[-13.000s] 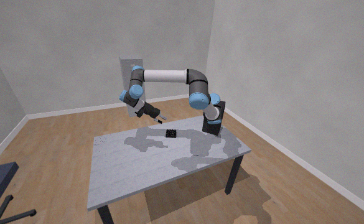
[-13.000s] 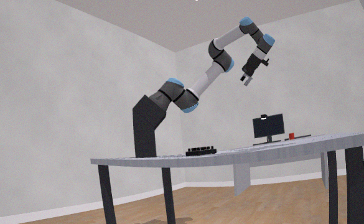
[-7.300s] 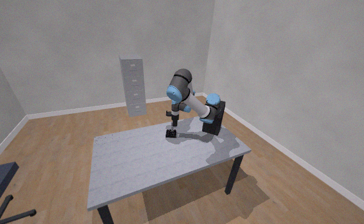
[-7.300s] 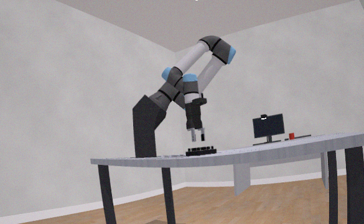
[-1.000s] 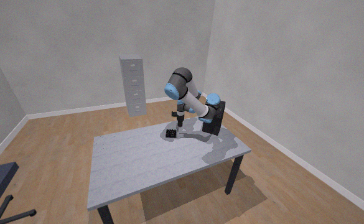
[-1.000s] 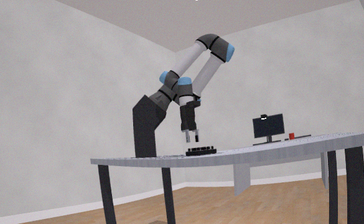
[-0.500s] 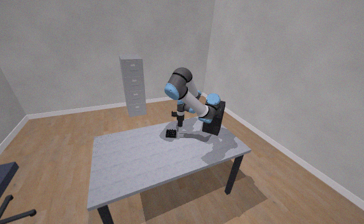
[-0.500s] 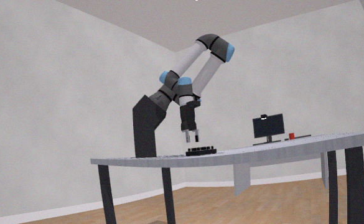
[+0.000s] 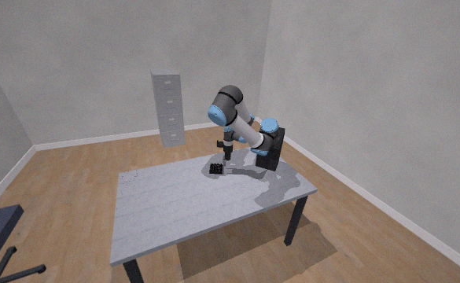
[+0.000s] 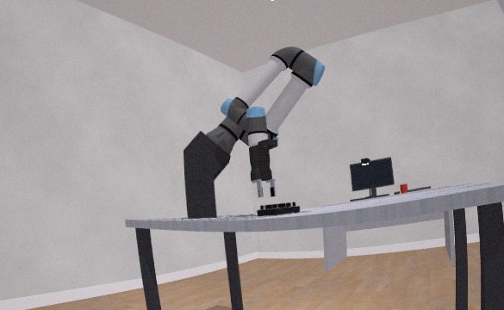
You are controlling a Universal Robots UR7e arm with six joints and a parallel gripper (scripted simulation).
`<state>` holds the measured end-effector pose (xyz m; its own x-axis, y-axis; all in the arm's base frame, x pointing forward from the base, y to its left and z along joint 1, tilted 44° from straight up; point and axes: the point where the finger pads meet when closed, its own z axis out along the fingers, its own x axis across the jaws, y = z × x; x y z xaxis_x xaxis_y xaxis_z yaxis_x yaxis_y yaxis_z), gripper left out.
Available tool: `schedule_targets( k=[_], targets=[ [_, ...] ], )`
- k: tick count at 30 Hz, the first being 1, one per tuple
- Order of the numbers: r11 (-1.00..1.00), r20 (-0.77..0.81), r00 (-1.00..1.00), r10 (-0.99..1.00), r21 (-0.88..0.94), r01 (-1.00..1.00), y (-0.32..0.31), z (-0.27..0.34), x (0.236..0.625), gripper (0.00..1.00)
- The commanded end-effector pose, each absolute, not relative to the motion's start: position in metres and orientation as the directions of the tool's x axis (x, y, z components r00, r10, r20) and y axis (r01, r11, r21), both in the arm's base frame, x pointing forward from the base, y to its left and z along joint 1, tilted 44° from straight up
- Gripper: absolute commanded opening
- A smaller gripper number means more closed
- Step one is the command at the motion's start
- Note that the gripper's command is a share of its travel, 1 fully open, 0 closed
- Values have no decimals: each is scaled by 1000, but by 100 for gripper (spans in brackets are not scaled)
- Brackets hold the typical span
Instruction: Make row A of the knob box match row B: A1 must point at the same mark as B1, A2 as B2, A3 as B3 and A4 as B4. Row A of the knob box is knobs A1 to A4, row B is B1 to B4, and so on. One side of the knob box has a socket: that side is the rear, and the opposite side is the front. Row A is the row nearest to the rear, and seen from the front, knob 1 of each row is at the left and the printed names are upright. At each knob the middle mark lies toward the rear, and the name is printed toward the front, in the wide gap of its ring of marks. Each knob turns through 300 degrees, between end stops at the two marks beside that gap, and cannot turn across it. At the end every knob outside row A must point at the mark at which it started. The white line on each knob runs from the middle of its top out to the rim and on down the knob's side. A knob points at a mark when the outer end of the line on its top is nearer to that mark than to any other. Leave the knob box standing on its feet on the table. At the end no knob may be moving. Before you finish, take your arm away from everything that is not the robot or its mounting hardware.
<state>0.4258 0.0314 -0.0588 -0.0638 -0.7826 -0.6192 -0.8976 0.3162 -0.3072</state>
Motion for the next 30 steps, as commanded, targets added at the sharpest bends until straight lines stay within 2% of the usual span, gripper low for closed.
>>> schedule_targets(
  k=[1,18,30],
  targets=[
    [311,-616,-58,-786,-312,-898,31,-59,426,100],
    [171,-552,98,-828,-414,-894,32,-53,432,100],
    [-87,-401,362,-841,-561,-823,35,-45,439,100]
  ],
)
